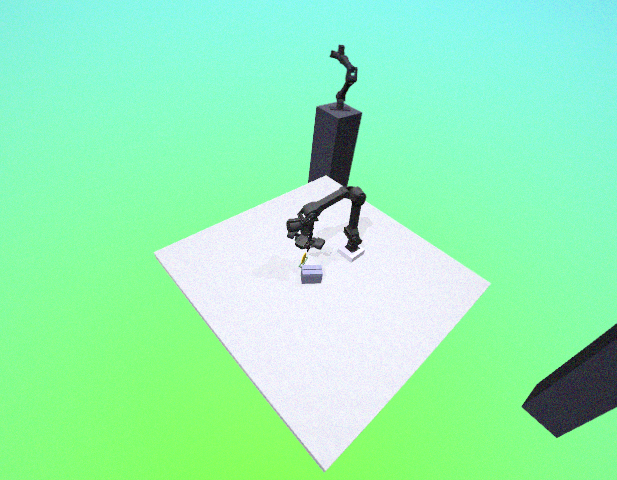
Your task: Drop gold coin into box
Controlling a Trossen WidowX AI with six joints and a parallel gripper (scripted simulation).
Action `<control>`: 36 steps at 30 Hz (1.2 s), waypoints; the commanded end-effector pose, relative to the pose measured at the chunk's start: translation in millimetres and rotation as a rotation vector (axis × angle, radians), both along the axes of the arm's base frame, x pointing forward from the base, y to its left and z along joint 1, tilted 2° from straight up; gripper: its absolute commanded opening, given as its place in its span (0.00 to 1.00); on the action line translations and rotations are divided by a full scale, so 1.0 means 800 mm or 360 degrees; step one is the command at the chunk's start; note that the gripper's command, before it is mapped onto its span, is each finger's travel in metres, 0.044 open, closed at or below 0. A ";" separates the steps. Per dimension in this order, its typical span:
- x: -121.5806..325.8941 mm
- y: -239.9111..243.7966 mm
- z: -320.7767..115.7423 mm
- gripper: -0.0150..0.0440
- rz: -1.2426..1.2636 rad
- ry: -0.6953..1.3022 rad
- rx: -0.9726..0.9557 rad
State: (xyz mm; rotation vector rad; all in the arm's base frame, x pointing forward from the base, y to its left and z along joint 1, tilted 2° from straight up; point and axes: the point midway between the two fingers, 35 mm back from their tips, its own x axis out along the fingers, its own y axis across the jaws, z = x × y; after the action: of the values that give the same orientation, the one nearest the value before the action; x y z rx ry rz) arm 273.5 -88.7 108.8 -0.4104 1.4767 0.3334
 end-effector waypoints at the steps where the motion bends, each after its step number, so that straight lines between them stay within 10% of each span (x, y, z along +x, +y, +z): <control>1: -0.002 -0.001 -0.016 0.53 0.0009 0.0019 0.0000; 36: 0.004 -0.003 -0.080 0.53 0.0009 0.0021 0.0000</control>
State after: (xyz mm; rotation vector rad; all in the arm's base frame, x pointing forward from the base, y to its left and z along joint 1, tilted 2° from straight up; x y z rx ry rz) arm 278.8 -91.3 53.1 -0.4101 1.4764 0.3326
